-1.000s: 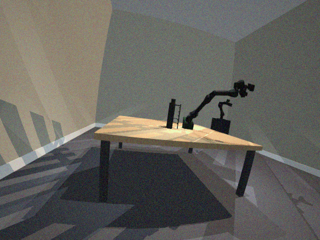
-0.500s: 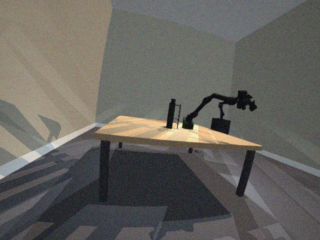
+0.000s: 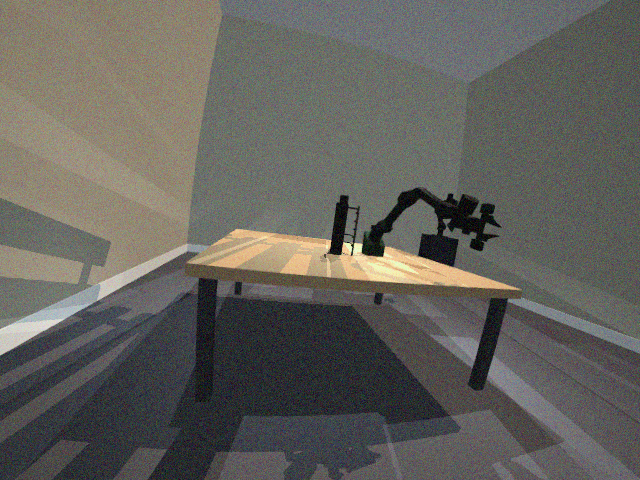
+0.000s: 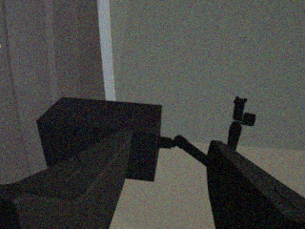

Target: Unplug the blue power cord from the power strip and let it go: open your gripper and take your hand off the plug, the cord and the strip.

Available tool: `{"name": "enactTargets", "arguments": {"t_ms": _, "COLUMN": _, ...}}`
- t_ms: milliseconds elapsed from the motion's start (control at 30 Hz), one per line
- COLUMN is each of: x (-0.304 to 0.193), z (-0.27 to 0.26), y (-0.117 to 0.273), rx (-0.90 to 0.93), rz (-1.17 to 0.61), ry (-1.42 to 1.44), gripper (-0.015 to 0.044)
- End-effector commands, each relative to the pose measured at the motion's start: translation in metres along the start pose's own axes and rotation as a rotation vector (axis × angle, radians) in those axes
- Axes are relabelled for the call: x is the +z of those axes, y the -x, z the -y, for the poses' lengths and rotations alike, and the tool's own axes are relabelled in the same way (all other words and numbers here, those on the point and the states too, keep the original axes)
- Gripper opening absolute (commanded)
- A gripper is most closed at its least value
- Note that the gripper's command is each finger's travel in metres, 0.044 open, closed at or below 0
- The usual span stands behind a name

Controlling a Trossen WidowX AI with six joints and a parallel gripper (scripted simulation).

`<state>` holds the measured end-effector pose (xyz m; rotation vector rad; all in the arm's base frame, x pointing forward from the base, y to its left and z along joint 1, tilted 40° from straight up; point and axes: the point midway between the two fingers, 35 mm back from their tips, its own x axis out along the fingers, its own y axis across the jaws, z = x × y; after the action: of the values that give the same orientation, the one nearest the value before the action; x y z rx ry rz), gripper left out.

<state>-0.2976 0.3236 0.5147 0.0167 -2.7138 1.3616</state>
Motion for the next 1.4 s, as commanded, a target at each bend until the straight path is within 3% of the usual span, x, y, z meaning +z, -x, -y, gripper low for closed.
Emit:
{"name": "enactTargets", "arguments": {"t_ms": 0, "x": -0.023, "z": -0.039, "y": 0.035, "rx": 0.104, "rz": -0.102, "ry": -0.192, "gripper": 0.016}}
{"name": "enactTargets", "arguments": {"t_ms": 433, "x": -0.072, "z": -0.146, "y": 0.196, "rx": 0.312, "rz": -0.57, "ry": -0.819, "gripper": 0.016}}
{"name": "enactTargets", "arguments": {"t_ms": 767, "x": -0.053, "z": -0.206, "y": 0.361, "rx": 0.284, "rz": -1.068, "ry": -1.385, "gripper": 0.016}}
{"name": "enactTargets", "arguments": {"t_ms": 1067, "x": 0.014, "z": -0.229, "y": 0.501, "rx": 0.02, "rz": -1.569, "ry": -1.878, "gripper": 0.016}}
{"name": "enactTargets", "arguments": {"t_ms": 1367, "x": 0.112, "z": -0.218, "y": 0.608, "rx": -0.507, "rz": -2.049, "ry": -2.224, "gripper": 0.016}}
